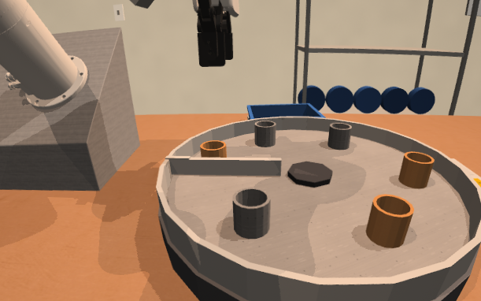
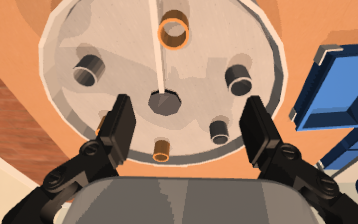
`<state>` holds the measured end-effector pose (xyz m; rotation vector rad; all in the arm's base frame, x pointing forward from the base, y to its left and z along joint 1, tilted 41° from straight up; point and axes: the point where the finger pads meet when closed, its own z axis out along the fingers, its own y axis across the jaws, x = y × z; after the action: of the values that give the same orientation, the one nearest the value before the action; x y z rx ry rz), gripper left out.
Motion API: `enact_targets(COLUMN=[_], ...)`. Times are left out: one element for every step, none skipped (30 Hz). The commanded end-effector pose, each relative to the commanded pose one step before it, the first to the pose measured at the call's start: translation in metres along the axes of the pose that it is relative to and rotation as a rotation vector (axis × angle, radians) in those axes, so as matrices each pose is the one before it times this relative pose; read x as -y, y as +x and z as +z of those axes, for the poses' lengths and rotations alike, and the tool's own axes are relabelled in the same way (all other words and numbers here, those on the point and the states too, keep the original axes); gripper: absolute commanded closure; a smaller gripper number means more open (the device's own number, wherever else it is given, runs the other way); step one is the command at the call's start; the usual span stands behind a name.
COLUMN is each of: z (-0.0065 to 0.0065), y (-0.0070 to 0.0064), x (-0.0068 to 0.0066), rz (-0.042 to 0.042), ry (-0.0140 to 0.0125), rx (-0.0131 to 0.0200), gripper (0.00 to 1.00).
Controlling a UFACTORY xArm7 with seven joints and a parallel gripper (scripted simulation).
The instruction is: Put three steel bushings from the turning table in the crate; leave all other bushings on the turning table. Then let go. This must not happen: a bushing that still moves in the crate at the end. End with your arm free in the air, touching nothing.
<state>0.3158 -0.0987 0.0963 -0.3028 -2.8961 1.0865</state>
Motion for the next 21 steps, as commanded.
enact_targets(z=[-0.00144, 0.00000, 0.00000, 0.00000, 0.00000, 0.00000, 0.00000, 0.00000, 0.00000, 0.00000, 0.00000, 0.00000, 0.00000, 0.00000, 0.00000, 0.00000, 0.00000, 0.00000, 0.00000, 0.00000, 0.00000], y=[-0.00074, 0.00000, 0.00000, 0.00000, 0.00000, 0.00000, 0.00000, 0.00000, 0.00000, 0.00000, 0.00000, 0.00000, 0.00000, 0.00000, 0.00000, 0.00000, 0.00000, 0.00000, 0.00000, 0.00000, 0.00000], x=[-0.00015, 0.00000, 0.00000, 0.00000, 0.00000, 0.00000, 0.00000, 0.00000, 0.00000, 0.00000, 0.00000, 0.00000, 0.00000, 0.00000, 0.00000, 0.00000, 0.00000, 0.00000, 0.00000, 0.00000, 0.00000], rz=[-0.00366, 0.00000, 0.00000, 0.00000, 0.00000, 0.00000, 0.00000, 0.00000, 0.00000, 0.00000, 0.00000, 0.00000, 0.00000, 0.00000, 0.00000, 0.00000, 0.00000, 0.00000, 0.00000, 0.00000, 0.00000], ry=[0.00008, 0.00000, 0.00000, 0.00000, 0.00000, 0.00000, 0.00000, 0.00000, 0.00000, 0.00000, 0.00000, 0.00000, 0.00000, 0.00000, 0.00000, 0.00000, 0.00000, 0.00000, 0.00000, 0.00000, 0.00000], rx=[0.00563, 0.00000, 0.00000, 0.00000, 0.00000, 0.00000, 0.00000, 0.00000, 0.00000, 0.00000, 0.00000, 0.00000, 0.00000, 0.00000, 0.00000, 0.00000, 0.00000, 0.00000, 0.00000, 0.00000, 0.00000], gripper=[0.00, 0.00, 0.00, 0.00, 0.00, 0.00, 0.00, 0.88, 0.88, 0.88, 0.88, 0.88, 0.88, 0.88, 0.88, 0.88, 0.88, 0.88, 0.88, 0.88, 0.88])
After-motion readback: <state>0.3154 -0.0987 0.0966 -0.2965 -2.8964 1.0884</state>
